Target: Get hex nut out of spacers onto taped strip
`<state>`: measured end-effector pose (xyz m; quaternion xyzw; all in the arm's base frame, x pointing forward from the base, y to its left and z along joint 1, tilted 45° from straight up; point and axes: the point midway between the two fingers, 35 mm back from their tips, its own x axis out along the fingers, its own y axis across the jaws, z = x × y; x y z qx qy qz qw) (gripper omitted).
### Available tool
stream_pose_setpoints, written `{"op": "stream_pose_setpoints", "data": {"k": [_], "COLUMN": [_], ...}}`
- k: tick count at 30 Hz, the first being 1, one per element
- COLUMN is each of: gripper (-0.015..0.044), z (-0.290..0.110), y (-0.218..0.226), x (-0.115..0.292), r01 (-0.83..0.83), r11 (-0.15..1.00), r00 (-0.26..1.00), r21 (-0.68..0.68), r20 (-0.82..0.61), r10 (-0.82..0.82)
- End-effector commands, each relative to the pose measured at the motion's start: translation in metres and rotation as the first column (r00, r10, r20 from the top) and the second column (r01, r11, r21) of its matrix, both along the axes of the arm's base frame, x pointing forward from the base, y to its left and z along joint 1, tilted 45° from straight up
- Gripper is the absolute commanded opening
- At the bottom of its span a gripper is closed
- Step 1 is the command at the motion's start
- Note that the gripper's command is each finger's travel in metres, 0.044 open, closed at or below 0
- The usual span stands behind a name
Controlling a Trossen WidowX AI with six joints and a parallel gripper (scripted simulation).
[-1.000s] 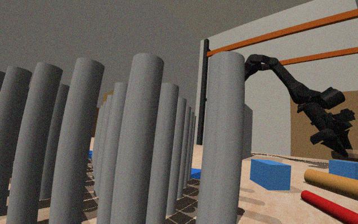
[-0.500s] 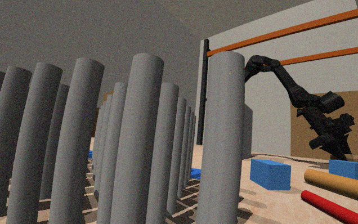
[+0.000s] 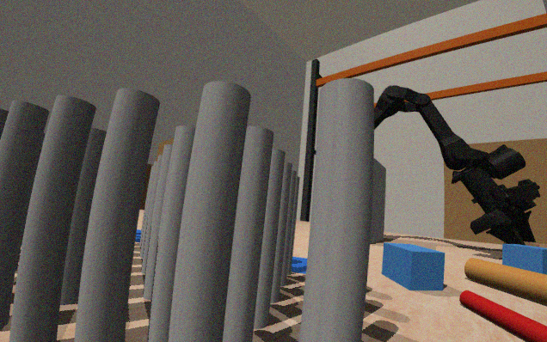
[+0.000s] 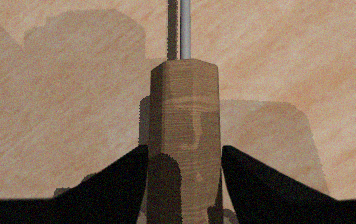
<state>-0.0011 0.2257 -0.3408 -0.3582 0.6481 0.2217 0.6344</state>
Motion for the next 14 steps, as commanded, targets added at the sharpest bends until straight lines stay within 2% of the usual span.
{"op": "stream_pose_setpoints", "data": {"k": [1, 14], "gripper": [0.0105, 0.044], "z": [0.0005, 0.0005], "y": [0.0009, 0.0009], "x": [0.0, 0.0], "r01": [0.0, 0.0], "r11": [1.0, 1.0], "r00": [1.0, 1.0], "r21": [0.001, 0.001], "r20": [0.0, 0.0], "r10": [0.0, 0.0]}}
